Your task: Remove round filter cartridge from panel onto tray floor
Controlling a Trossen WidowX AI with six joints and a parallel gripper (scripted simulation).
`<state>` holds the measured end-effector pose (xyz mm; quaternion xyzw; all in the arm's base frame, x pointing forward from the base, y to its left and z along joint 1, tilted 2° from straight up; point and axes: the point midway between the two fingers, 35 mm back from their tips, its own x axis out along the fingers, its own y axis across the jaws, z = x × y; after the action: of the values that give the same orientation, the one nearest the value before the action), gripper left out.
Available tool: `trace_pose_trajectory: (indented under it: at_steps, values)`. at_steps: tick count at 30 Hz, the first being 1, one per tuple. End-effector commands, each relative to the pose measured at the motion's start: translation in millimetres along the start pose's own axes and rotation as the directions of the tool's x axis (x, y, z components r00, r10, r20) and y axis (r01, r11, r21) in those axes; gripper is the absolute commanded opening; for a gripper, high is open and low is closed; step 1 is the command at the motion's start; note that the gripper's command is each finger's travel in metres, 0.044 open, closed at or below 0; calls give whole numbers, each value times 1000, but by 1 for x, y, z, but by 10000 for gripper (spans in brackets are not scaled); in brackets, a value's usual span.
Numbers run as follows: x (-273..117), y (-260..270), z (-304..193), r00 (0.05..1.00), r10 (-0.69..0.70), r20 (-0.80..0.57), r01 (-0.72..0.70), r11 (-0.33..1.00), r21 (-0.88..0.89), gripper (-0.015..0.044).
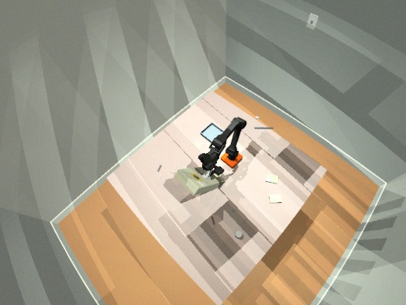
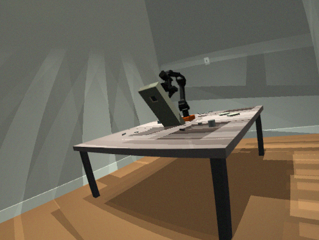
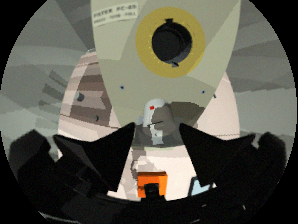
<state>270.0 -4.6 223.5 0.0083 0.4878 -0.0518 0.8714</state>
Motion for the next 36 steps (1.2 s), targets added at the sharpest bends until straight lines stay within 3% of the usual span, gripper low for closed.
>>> trace_pose_trajectory:
  at_steps: [1, 7, 24, 31, 36]
  values:
    - [7, 0, -1, 1000, 3, -2, -3, 1000, -6, 305]
    - [14, 0, -2, 1000, 3, -2, -3, 1000, -6, 305]
    - [11, 0, -1, 1000, 0, -1, 0, 1000, 0, 191]
    - [7, 0, 6, 1000, -2, 0, 2, 1000, 0, 8]
    - [1, -1, 20, 1000, -5, 0, 5, 1000, 0, 0]
